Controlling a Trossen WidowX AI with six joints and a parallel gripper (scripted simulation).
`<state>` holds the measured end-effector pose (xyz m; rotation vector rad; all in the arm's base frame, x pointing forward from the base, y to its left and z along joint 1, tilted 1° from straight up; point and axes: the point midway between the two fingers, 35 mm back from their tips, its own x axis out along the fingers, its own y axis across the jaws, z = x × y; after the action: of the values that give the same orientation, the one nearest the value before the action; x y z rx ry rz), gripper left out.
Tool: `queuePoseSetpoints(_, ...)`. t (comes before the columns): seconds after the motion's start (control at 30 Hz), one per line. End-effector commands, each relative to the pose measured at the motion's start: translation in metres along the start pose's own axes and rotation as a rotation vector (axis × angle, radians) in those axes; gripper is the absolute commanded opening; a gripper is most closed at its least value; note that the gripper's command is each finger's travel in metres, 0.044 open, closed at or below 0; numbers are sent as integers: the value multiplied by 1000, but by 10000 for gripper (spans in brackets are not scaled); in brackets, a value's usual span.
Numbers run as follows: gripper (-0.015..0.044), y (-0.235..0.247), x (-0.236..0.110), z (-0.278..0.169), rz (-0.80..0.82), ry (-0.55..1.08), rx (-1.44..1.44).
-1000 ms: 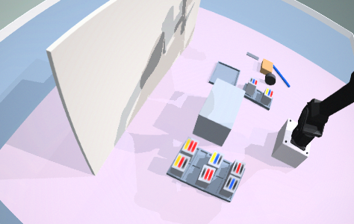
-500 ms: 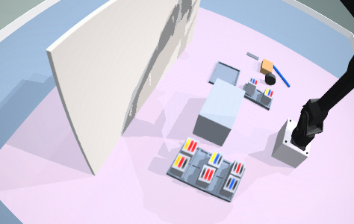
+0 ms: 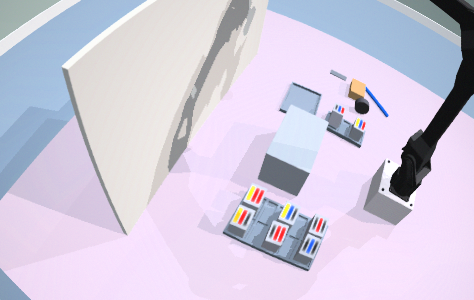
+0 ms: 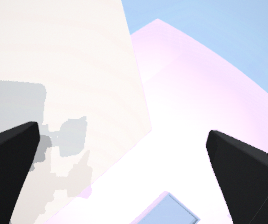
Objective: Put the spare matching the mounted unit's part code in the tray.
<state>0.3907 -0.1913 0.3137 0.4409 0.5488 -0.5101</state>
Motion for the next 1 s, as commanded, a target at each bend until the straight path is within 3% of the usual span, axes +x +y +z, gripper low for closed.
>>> queuePoseSetpoints(0.0, 440, 33, 14, -41, 31, 151, -124)
queuePoseSetpoints(0.27, 440, 92, 26, -140, 76, 511, -397)
queuePoseSetpoints(0.53, 440, 133, 0, -246, 98, 901, -763)
queuePoseSetpoints(0.97, 440, 134, -3, -254, 98, 930, -793)
